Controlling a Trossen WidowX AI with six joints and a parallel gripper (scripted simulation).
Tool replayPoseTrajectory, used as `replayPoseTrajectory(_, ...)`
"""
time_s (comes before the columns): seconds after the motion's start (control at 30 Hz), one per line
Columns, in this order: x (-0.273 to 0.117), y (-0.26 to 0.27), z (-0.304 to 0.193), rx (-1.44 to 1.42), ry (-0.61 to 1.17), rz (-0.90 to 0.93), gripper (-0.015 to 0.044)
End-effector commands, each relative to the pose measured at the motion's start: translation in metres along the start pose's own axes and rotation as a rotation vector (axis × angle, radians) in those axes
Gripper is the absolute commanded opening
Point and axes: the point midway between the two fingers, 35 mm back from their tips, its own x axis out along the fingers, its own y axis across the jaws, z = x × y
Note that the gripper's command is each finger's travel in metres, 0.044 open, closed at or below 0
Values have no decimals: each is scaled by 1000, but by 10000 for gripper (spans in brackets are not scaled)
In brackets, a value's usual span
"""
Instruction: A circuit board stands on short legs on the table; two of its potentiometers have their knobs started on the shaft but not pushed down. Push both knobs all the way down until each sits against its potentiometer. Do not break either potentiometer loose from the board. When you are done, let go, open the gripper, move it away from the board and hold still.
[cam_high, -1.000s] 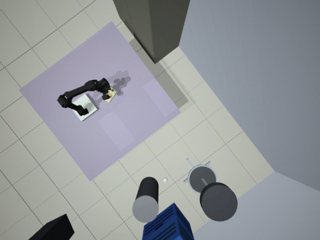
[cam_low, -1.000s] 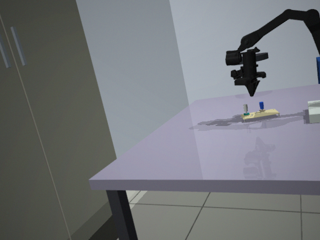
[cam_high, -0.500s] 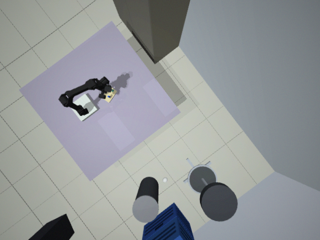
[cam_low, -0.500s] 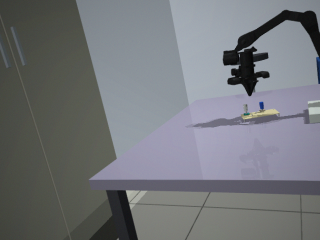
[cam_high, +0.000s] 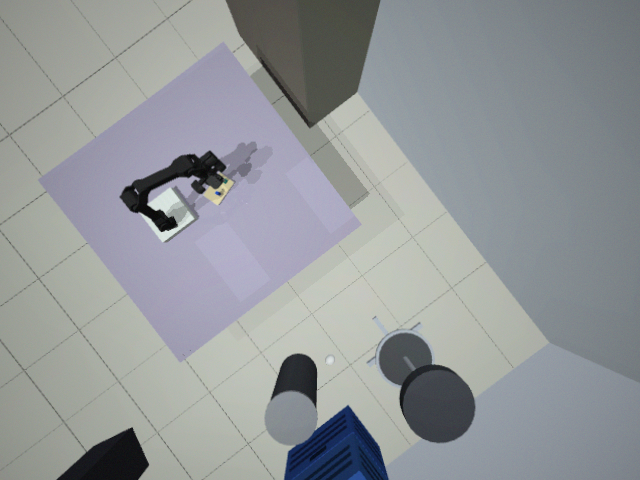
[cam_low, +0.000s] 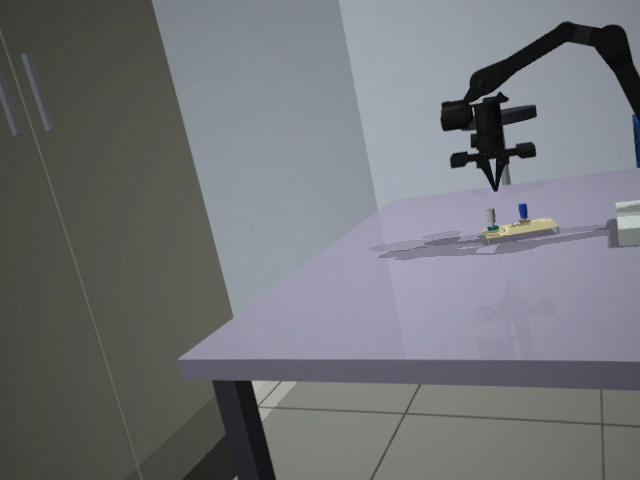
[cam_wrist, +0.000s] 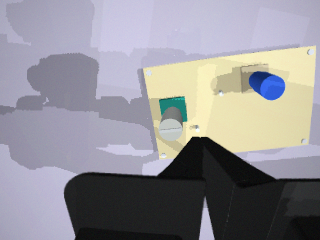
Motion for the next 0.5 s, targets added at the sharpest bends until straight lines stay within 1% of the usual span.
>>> replayPoseTrajectory(0.0, -1, 3, -2, 125, 7, -3, 0)
replayPoseTrajectory(0.47, -4, 11, -5, 612, 8, -20, 0)
